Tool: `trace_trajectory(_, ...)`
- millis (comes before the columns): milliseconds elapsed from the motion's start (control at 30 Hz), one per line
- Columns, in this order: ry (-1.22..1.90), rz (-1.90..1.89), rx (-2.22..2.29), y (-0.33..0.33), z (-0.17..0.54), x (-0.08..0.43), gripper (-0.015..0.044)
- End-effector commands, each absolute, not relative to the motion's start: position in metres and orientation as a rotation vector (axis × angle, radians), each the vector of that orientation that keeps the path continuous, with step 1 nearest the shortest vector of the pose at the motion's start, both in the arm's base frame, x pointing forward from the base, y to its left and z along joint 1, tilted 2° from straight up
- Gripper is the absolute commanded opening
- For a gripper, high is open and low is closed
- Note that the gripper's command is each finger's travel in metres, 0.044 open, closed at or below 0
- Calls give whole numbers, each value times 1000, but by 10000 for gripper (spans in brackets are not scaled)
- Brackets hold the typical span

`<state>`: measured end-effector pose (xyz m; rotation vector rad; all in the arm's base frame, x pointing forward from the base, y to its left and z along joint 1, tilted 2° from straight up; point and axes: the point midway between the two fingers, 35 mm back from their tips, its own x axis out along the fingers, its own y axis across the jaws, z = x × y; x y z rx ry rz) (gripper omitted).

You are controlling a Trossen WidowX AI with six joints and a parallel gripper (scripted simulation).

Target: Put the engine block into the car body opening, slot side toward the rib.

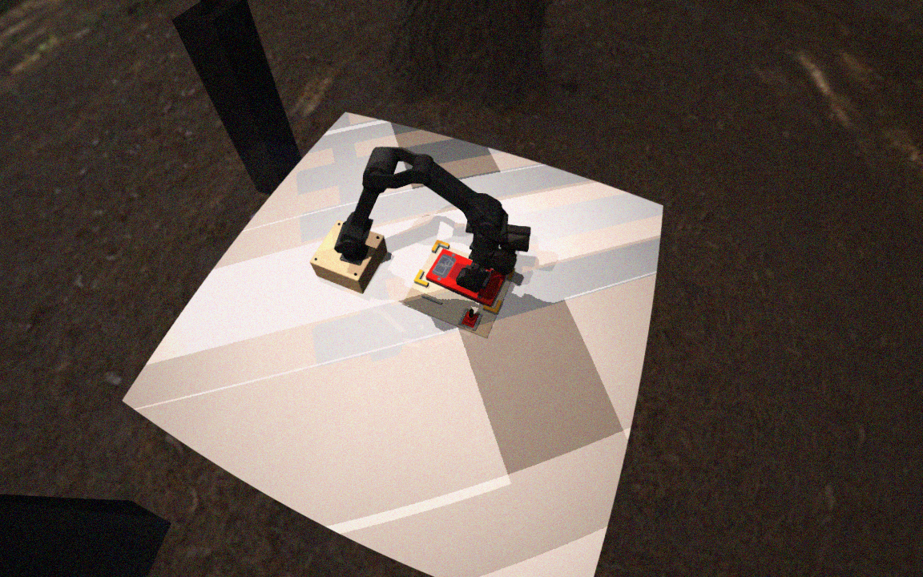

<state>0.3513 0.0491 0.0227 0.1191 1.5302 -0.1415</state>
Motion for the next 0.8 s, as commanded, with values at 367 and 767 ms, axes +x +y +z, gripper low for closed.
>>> trace_trajectory(367, 1526, -148, 120, 48, 19, 352, 158)
trace_trajectory(767, 1527, -145, 117, 48, 16, 352, 158)
